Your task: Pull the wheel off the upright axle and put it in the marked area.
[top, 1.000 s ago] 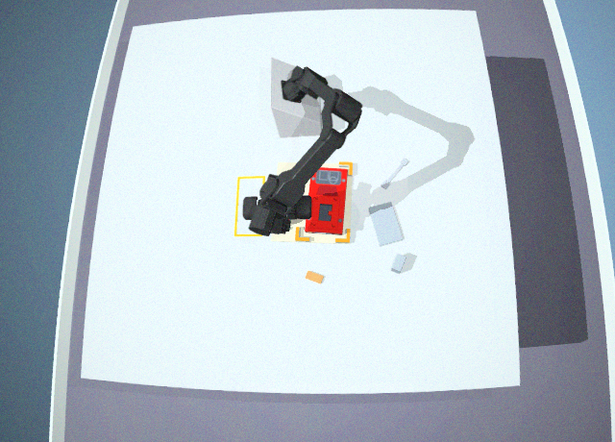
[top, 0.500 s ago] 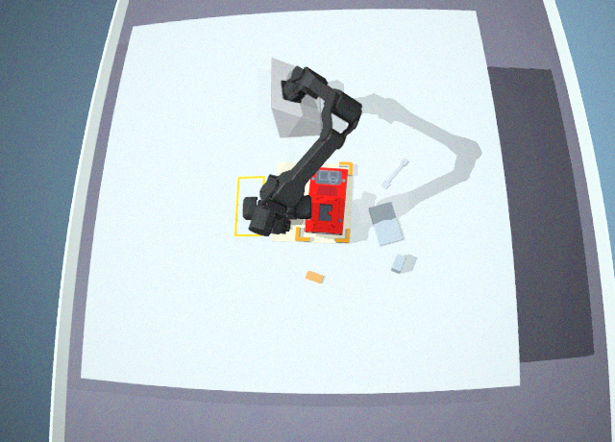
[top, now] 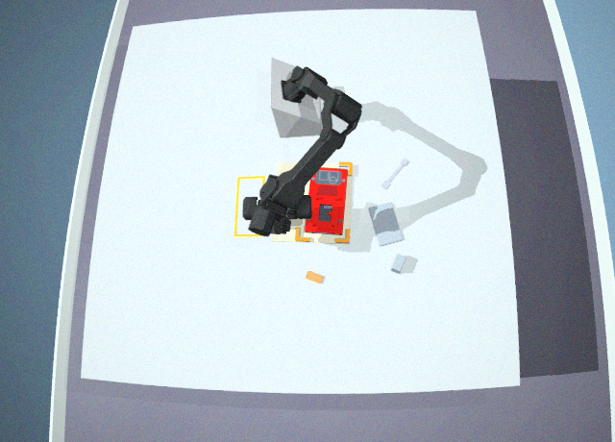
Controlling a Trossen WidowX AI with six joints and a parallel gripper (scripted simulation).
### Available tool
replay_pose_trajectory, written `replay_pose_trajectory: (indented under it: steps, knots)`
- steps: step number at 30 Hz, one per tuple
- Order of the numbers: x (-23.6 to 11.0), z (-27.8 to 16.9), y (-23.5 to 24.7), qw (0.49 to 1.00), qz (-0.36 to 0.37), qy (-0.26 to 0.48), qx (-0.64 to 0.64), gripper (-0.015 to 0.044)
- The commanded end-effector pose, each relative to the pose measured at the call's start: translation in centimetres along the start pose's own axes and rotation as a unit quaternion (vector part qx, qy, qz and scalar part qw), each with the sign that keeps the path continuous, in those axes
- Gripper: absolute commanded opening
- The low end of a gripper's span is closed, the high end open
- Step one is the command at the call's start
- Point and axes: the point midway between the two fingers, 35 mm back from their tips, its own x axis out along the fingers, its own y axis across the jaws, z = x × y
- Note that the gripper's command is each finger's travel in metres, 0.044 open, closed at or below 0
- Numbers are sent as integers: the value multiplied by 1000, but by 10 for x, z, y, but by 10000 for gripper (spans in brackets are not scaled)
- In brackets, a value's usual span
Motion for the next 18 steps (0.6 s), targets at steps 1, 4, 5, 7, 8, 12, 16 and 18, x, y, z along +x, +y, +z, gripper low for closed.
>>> replay_pose_trajectory:
  steps: [1,4,5,7,8,12,16,18]
  knots:
    - [-15,1,-3,1000,-1,-9,7,0]
    - [-16,1,-3,1000,-1,-10,7,0]
    - [-16,1,-3,1000,-1,-10,7,0]
    - [-17,1,-3,1000,-1,-10,7,0]
    - [-17,1,-3,1000,-1,-10,7,0]
    - [-18,1,-3,1000,-1,-10,7,0]
    - [-20,0,-3,1000,-1,-10,8,0]
    - [-20,0,-3,1000,-1,-10,8,0]
